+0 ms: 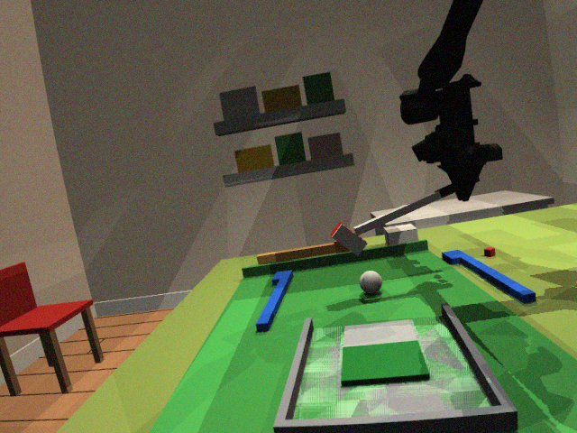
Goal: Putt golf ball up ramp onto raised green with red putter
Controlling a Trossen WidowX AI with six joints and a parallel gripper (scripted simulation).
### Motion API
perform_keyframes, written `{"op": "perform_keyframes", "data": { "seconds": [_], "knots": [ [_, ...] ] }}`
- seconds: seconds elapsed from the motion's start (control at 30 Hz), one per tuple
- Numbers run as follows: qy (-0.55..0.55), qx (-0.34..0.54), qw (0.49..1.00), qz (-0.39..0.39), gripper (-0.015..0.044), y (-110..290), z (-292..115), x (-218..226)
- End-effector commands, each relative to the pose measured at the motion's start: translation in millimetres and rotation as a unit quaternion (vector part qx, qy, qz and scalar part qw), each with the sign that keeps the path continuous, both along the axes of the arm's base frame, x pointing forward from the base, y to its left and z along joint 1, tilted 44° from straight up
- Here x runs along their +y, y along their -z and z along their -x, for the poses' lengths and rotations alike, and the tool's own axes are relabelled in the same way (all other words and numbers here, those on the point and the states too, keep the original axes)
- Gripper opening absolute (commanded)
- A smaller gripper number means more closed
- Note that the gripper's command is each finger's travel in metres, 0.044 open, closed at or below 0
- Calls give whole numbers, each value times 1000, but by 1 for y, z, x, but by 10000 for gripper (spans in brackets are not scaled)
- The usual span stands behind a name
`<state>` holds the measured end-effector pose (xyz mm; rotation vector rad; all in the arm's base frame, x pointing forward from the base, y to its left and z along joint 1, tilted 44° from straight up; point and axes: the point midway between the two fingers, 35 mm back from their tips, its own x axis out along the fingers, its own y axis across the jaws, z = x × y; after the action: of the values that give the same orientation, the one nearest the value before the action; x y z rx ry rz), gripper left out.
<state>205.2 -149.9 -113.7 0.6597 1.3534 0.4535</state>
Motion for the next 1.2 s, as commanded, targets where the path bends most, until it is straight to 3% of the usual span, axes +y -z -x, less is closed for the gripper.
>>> {"op": "perform_keyframes", "data": {
  "seconds": [0.0,0.23,0.53,1.17],
  "knots": [
    [37,39,998,-14,0,15,15,-10],
    [60,63,996,-25,0,26,26,-13],
    [60,63,996,-25,0,53,19,12],
    [60,62,996,-26,0,71,15,29]
  ]
}}
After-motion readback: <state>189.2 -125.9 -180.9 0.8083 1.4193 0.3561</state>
